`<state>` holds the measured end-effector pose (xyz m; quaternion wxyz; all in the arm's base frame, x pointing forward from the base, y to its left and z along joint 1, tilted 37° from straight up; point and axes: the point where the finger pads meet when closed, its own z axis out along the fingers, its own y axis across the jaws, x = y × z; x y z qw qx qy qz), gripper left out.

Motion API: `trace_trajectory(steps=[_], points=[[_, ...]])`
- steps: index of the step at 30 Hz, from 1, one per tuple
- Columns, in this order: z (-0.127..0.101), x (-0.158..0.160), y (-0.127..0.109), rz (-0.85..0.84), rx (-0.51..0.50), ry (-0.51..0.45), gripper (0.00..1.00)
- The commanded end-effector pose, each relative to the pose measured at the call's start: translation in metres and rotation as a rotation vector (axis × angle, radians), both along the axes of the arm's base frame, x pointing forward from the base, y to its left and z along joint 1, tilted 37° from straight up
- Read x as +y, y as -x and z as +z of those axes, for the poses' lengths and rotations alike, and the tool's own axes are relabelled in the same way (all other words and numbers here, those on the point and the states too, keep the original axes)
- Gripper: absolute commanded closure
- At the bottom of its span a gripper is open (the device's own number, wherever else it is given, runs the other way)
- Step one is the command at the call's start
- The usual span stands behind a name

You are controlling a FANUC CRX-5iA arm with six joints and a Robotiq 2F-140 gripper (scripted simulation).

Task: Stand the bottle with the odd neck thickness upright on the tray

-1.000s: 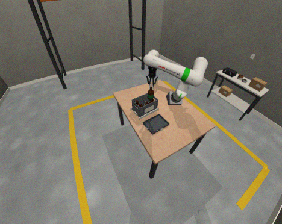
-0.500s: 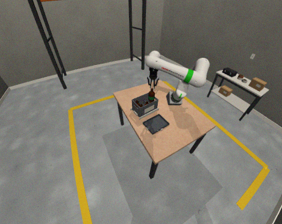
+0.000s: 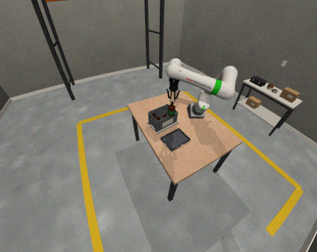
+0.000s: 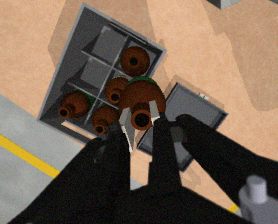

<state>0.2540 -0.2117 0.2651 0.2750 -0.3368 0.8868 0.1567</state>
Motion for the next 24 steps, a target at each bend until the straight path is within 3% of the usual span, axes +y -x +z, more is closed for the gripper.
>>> trace_trajectory(steps=[1,24], points=[[0.002,0.001,-0.001,-0.001,0.0,0.001,0.9],[0.037,0.048,-0.019,-0.001,0.0,0.001,0.9]])
